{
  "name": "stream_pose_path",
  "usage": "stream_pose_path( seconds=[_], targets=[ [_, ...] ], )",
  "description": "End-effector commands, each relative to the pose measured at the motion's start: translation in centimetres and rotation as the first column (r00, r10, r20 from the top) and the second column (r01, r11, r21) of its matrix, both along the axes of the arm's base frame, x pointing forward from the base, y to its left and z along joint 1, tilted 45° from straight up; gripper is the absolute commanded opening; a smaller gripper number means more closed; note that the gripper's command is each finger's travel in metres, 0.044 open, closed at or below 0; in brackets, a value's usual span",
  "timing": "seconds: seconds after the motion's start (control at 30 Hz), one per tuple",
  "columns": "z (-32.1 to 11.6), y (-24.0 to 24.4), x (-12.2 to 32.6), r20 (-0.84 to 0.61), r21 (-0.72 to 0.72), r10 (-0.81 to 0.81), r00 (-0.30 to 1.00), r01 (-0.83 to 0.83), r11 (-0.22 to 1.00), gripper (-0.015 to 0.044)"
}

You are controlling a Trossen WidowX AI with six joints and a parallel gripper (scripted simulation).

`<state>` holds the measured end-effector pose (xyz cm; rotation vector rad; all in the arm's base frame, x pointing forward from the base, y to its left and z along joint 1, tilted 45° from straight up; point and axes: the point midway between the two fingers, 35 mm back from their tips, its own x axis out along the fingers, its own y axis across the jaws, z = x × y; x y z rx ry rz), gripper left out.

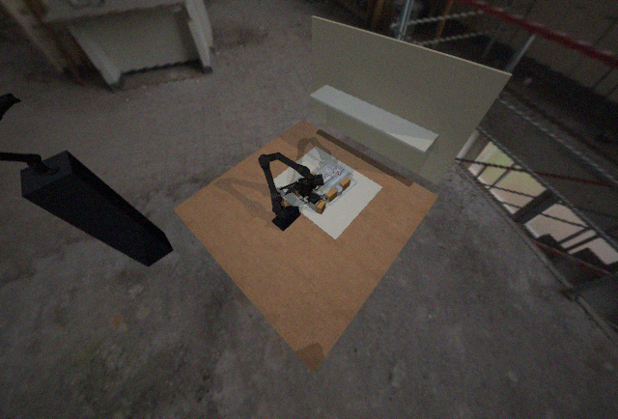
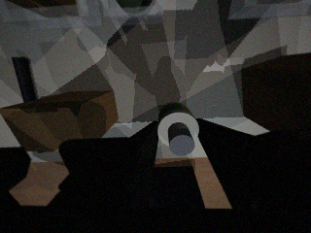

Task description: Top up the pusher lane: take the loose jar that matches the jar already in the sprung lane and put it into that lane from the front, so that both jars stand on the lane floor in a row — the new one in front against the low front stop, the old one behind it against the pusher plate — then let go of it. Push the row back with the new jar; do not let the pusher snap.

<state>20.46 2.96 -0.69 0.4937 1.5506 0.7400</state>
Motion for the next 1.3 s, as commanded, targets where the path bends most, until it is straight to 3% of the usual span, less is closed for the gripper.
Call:
stream_pose_path(
  seconds=[0.0,0.33,0.57,1.27],
  targets=[
    [1.4,-2.0,0.9,0.016,-0.012,-0.003,1.0,0.004,1.0,0.0],
    [5.4,-6.3,0.9,0.014,-0.007,-0.001,1.0,0.001,1.0,0.0],
    [5.7,-6.5,0.9,0.014,-0.007,-0.001,1.0,0.001,1.0,0.0],
    [4.9,1.2,7.6,-0.031,-0.01,-0.053,0.998,0.053,0.999,0.0]
  ],
)
